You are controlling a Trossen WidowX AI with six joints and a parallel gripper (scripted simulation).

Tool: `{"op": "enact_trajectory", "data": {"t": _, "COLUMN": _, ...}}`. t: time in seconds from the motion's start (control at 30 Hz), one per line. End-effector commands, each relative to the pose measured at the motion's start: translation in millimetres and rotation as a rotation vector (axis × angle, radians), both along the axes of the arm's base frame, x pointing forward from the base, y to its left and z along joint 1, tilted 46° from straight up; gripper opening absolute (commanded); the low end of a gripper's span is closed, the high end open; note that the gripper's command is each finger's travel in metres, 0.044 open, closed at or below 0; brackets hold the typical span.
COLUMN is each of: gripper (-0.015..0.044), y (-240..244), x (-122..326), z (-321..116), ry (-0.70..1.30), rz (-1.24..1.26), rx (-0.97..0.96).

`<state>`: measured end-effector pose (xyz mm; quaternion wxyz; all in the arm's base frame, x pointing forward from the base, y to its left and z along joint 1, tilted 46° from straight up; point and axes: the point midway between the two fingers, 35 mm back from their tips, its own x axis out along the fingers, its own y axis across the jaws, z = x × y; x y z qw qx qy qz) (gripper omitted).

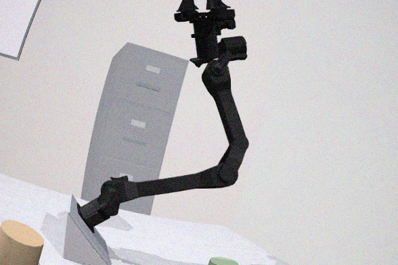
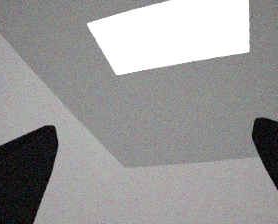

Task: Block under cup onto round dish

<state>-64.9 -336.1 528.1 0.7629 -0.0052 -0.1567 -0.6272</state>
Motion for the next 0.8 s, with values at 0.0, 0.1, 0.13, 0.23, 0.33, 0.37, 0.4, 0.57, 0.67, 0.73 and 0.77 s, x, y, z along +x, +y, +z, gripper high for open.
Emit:
{"op": "enact_trajectory", "data": {"t": 0.0, "gripper": 0.0440, "y": -20.0, "x": 11.1, "z": -35.5, "ry": 0.033, "rz": 0.054, "rx": 0.106}}
{"op": "enact_trajectory", "data": {"t": 0.1, "gripper": 0.0440, "y": -32.5, "x": 19.7, "z": -64.9, "ry": 0.069, "rz": 0.094, "rx": 0.190}}
{"op": "enact_trajectory", "data": {"t": 0.13, "gripper": 0.0440, "y": -36.0, "x": 23.0, "z": -74.7, "ry": 0.081, "rz": 0.109, "rx": 0.218}}
{"op": "enact_trajectory", "data": {"t": 0.23, "gripper": 0.0440, "y": -44.7, "x": 33.7, "z": -104.2, "ry": 0.119, "rz": 0.159, "rx": 0.298}}
{"op": "enact_trajectory", "data": {"t": 0.33, "gripper": 0.0440, "y": -50.4, "x": 45.6, "z": -133.3, "ry": 0.156, "rz": 0.215, "rx": 0.374}}
{"op": "enact_trajectory", "data": {"t": 0.37, "gripper": 0.0440, "y": -51.7, "x": 50.0, "z": -142.7, "ry": 0.168, "rz": 0.235, "rx": 0.398}}
{"op": "enact_trajectory", "data": {"t": 0.4, "gripper": 0.0440, "y": -52.8, "x": 54.4, "z": -151.9, "ry": 0.179, "rz": 0.255, "rx": 0.422}}
{"op": "enact_trajectory", "data": {"t": 0.57, "gripper": 0.0440, "y": -53.1, "x": 75.9, "z": -196.0, "ry": 0.238, "rz": 0.361, "rx": 0.531}}
{"op": "enact_trajectory", "data": {"t": 0.67, "gripper": 0.0440, "y": -49.9, "x": 89.2, "z": -221.2, "ry": 0.272, "rz": 0.430, "rx": 0.591}}
{"op": "enact_trajectory", "data": {"t": 0.73, "gripper": 0.0440, "y": -46.2, "x": 98.8, "z": -238.3, "ry": 0.295, "rz": 0.481, "rx": 0.631}}
{"op": "enact_trajectory", "data": {"t": 0.77, "gripper": 0.0440, "y": -44.0, "x": 103.5, "z": -246.7, "ry": 0.306, "rz": 0.508, "rx": 0.650}}
